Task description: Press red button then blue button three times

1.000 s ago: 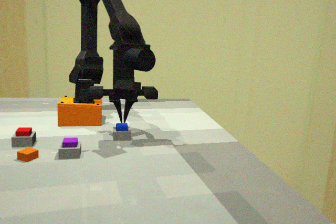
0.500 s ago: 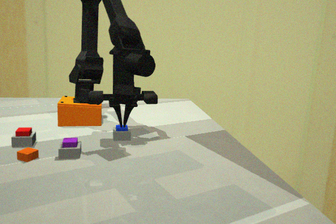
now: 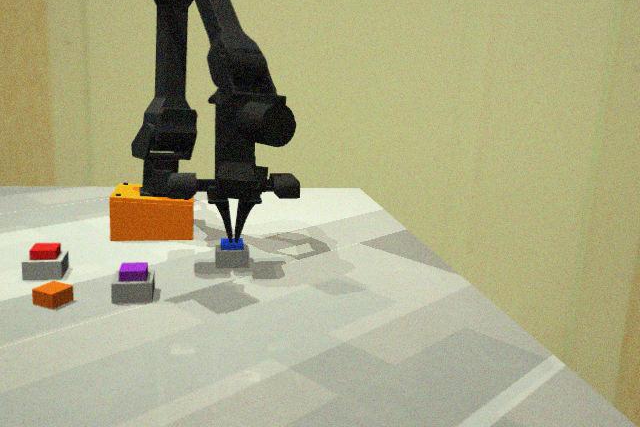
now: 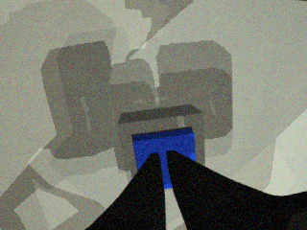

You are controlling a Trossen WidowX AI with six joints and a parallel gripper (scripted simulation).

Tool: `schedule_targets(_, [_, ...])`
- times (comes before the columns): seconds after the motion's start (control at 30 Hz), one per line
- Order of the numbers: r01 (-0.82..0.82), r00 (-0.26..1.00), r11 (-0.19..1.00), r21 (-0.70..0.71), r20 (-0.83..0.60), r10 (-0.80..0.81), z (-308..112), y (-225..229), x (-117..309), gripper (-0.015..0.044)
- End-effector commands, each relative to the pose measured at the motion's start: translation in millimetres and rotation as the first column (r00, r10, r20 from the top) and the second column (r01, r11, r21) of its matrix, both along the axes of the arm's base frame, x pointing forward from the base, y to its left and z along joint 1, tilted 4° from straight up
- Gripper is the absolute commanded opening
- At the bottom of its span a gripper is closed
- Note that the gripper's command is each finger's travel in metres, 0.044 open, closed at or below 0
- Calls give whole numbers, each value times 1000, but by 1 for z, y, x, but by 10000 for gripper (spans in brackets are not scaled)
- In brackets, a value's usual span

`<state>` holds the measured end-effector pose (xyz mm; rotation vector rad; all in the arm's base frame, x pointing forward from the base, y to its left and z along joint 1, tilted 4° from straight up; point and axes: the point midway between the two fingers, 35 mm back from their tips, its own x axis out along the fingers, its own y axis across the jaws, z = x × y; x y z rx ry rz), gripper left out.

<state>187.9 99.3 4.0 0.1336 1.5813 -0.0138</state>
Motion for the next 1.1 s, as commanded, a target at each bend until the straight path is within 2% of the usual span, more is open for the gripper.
schedule_targets(0.0, [3, 1000, 1000, -2, -6, -3, 21, -2, -1, 20])
schedule_targets(0.23, [5, 1000, 1000, -3, -10, -5, 31, -3, -2, 20])
schedule_targets(1.07, [5, 1000, 1000, -3, -10, -5, -3, -1, -3, 20])
